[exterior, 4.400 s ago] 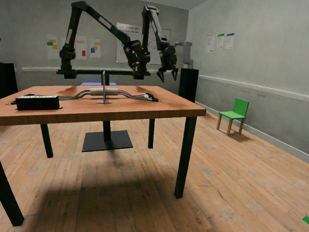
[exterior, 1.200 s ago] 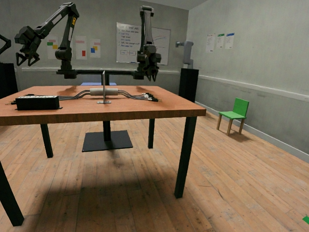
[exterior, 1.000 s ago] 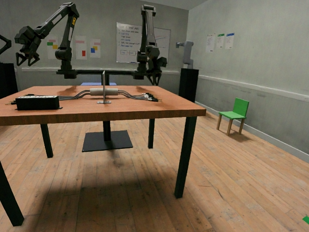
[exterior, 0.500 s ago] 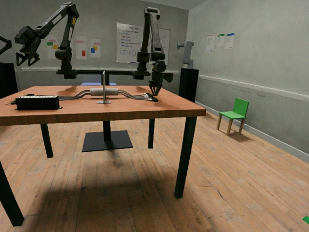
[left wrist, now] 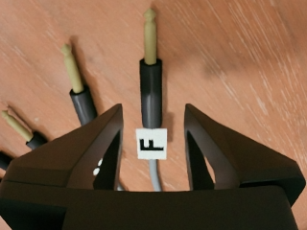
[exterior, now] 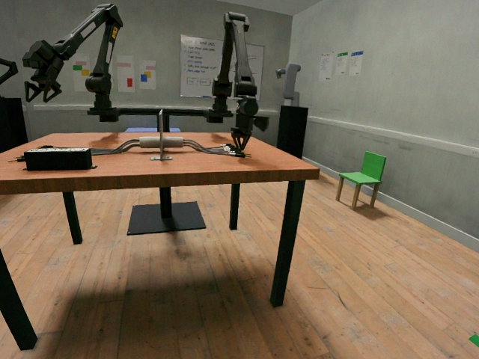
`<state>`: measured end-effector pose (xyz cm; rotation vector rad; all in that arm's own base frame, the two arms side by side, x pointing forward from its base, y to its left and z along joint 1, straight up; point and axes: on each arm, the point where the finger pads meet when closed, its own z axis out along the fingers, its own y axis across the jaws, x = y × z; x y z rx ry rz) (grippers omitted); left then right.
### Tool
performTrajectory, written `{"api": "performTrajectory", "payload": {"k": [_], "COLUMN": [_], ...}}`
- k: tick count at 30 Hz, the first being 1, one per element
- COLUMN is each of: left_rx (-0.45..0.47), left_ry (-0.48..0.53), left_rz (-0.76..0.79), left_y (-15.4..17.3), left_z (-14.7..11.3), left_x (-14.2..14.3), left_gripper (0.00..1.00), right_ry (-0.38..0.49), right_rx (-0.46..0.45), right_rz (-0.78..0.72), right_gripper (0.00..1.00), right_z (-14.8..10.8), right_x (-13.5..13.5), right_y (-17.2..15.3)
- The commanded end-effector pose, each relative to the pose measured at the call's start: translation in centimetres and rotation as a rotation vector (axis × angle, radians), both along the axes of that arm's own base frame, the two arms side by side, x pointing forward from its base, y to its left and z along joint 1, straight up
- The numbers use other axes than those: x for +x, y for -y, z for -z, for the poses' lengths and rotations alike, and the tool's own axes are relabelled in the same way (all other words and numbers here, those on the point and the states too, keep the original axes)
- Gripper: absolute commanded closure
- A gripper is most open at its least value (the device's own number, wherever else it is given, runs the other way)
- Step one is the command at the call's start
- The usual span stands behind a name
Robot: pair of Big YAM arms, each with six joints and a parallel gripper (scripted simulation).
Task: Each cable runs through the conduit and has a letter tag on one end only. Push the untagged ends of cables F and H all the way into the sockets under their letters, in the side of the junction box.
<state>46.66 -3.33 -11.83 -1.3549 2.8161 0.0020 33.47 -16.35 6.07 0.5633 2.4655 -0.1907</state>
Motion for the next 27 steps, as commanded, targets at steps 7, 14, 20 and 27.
{"api": "performTrajectory", "payload": {"k": [7,14,20,27], "left_rx": [-0.004,-0.004,-0.004,-0.002], "left_ry": [0.006,0.005,0.002,0.000], "left_rz": [-0.017,-0.018,-0.018,-0.015], "left_y": [0.0,0.0,0.0,0.0], "left_z": [2.0,2.6,2.6,2.0], "left_x": [1.3,1.2,1.2,0.6], "left_gripper": [0.65,0.65,0.65,0.78], "right_ry": [0.028,0.028,0.028,0.028], "right_rx": [-0.012,-0.012,-0.012,-0.012], "right_rz": [0.001,0.001,0.001,0.001], "right_gripper": [0.00,0.00,0.00,0.00], "right_z": [-0.7,-0.7,-0.7,-0.7], "right_x": [0.7,0.7,0.7,0.7], "right_y": [0.2,0.2,0.2,0.2]}}
